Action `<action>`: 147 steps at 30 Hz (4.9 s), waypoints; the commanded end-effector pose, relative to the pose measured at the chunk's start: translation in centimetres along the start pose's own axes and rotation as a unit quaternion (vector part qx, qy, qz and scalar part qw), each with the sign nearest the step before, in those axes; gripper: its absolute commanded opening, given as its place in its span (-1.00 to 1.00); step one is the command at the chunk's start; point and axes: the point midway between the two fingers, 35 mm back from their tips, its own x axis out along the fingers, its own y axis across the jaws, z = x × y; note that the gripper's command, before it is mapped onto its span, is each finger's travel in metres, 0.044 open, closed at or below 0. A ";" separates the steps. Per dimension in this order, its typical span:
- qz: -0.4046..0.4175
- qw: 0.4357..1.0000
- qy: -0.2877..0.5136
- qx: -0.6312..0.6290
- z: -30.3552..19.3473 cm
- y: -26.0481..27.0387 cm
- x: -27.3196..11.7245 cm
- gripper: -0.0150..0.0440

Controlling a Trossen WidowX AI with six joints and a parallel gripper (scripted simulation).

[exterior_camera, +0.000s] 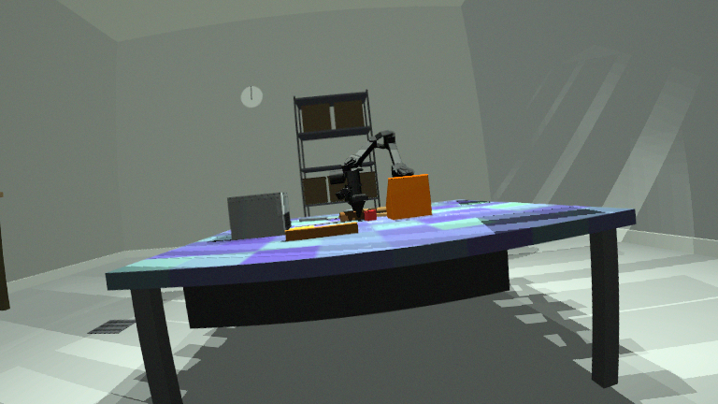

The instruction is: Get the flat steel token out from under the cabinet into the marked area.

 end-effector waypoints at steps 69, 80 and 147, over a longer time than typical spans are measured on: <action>-0.001 0.960 -0.002 0.281 -0.1 -0.1 -0.1 -0.49; -0.001 0.947 -0.002 0.322 -0.1 -0.1 -0.1 -0.49; 0.000 0.930 -0.002 0.368 2.8 5.0 -0.1 -0.49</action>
